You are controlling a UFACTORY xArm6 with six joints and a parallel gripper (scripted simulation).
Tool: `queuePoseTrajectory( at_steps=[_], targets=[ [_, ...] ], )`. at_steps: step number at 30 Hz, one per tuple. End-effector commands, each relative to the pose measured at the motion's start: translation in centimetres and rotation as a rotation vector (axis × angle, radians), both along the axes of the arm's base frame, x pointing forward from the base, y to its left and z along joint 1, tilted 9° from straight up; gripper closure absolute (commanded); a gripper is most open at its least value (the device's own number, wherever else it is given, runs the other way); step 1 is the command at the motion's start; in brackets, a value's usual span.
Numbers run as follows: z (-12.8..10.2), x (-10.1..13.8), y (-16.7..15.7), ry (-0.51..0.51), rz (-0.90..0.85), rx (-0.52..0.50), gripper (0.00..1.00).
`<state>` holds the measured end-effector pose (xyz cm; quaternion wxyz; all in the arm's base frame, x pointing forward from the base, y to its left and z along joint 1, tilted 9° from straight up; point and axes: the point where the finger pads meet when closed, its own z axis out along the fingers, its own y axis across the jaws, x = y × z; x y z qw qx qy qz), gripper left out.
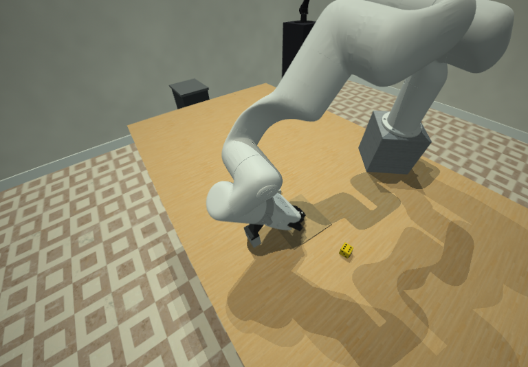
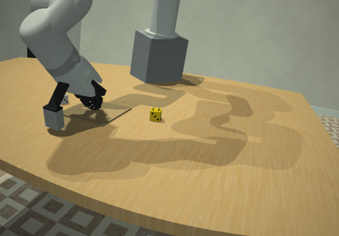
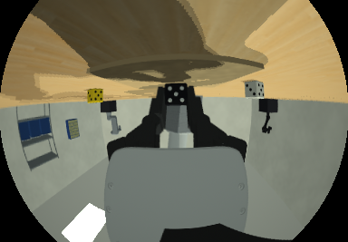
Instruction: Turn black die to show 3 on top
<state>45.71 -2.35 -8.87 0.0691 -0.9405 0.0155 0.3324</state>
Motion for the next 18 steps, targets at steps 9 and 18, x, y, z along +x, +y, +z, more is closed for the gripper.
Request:
queuePoseTrajectory(
  at_steps=[9, 18],
  targets=[
    [0.10, 0.17, -0.02, -0.004, 0.000, 0.000, 0.79],
    [-0.20, 0.21, 0.01, -0.004, 0.000, 0.000, 0.79]
  ],
)
